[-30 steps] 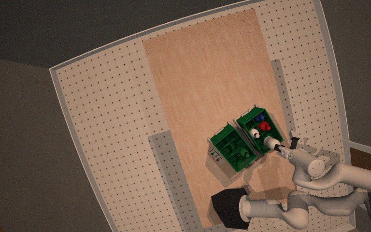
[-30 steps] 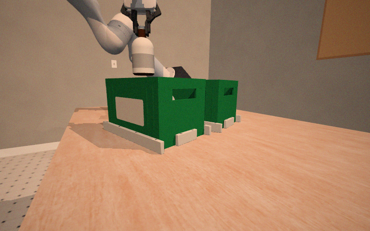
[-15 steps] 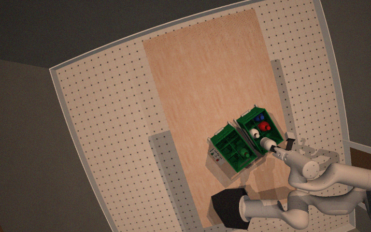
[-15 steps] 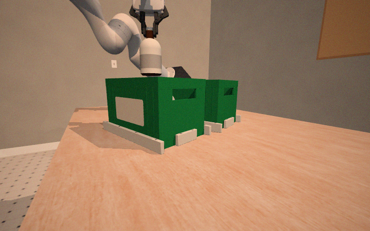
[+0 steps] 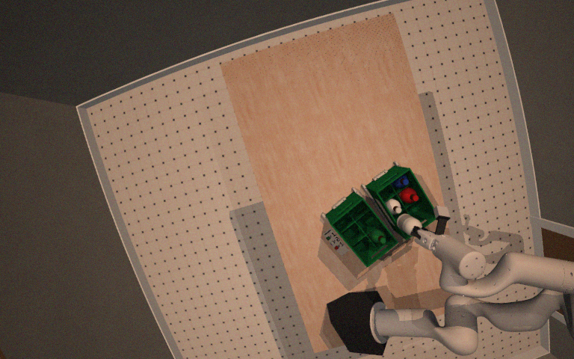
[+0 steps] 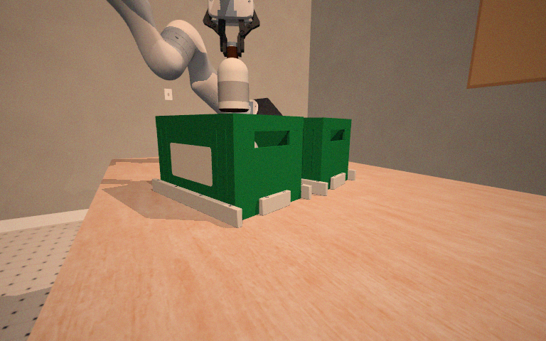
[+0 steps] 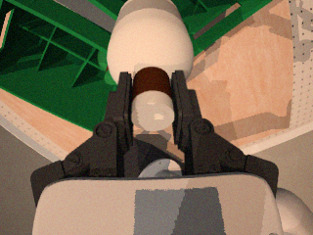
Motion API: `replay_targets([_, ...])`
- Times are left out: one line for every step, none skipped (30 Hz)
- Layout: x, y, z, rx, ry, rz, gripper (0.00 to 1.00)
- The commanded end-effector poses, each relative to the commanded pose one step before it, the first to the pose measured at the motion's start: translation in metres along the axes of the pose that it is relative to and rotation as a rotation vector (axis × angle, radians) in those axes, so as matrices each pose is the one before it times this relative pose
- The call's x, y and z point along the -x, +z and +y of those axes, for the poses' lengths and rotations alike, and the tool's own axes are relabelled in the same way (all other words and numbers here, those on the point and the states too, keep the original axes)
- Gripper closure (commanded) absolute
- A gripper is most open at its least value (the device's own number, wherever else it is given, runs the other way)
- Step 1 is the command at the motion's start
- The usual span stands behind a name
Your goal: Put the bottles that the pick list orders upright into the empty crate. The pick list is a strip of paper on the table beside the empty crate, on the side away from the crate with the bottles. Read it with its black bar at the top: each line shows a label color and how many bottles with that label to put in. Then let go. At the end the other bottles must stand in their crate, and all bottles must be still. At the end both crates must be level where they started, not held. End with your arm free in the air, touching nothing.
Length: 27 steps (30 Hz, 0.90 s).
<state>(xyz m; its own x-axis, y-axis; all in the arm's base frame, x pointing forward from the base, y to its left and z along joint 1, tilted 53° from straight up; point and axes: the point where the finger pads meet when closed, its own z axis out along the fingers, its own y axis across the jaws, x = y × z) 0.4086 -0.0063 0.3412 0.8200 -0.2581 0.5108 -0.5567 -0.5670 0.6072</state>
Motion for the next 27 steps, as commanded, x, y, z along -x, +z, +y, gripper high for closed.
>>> replay_targets([0.00327, -0.00049, -0.0092, -0.00087, 0.00055, 0.00064, 1.0])
replay_targets([0.00077, 0.0, -0.00185, 0.0, 0.0, 0.0, 1.0])
replay_targets([0.00077, 0.0, -0.00185, 0.0, 0.0, 0.0, 1.0])
replay_targets([0.00077, 0.0, -0.00185, 0.0, 0.0, 0.0, 1.0])
replay_targets([0.00077, 0.0, -0.00185, 0.0, 0.0, 0.0, 1.0])
replay_targets([0.00077, 0.0, -0.00185, 0.0, 0.0, 0.0, 1.0])
replay_targets([0.00077, 0.0, -0.00185, 0.0, 0.0, 0.0, 1.0])
replay_targets([0.00077, 0.0, -0.00185, 0.0, 0.0, 0.0, 1.0])
replay_targets([0.00077, 0.0, -0.00185, 0.0, 0.0, 0.0, 1.0])
replay_targets([0.00077, 0.0, -0.00185, 0.0, 0.0, 0.0, 1.0])
replay_targets([0.0, 0.0, 0.0, 0.0, 0.0, 0.0, 1.0])
replay_targets([0.0, 0.0, 0.0, 0.0, 0.0, 0.0, 1.0])
replay_targets([0.00077, 0.0, -0.00185, 0.0, 0.0, 0.0, 1.0])
replay_targets([0.00077, 0.0, -0.00185, 0.0, 0.0, 0.0, 1.0])
replay_targets([0.00077, 0.0, -0.00185, 0.0, 0.0, 0.0, 1.0])
replay_targets([0.00077, 0.0, -0.00185, 0.0, 0.0, 0.0, 1.0])
replay_targets([0.00077, 0.0, -0.00185, 0.0, 0.0, 0.0, 1.0])
replay_targets([0.00077, 0.0, -0.00185, 0.0, 0.0, 0.0, 1.0])
replay_targets([0.00077, 0.0, -0.00185, 0.0, 0.0, 0.0, 1.0])
replay_targets([0.00077, 0.0, -0.00185, 0.0, 0.0, 0.0, 1.0])
replay_targets([0.00077, 0.0, -0.00185, 0.0, 0.0, 0.0, 1.0])
replay_targets([0.00077, 0.0, -0.00185, 0.0, 0.0, 0.0, 1.0])
replay_targets([0.00077, 0.0, -0.00185, 0.0, 0.0, 0.0, 1.0])
replay_targets([0.00077, 0.0, -0.00185, 0.0, 0.0, 0.0, 1.0])
replay_targets([0.00077, 0.0, -0.00185, 0.0, 0.0, 0.0, 1.0])
replay_targets([0.00077, 0.0, -0.00185, 0.0, 0.0, 0.0, 1.0])
replay_targets([0.00077, 0.0, -0.00185, 0.0, 0.0, 0.0, 1.0])
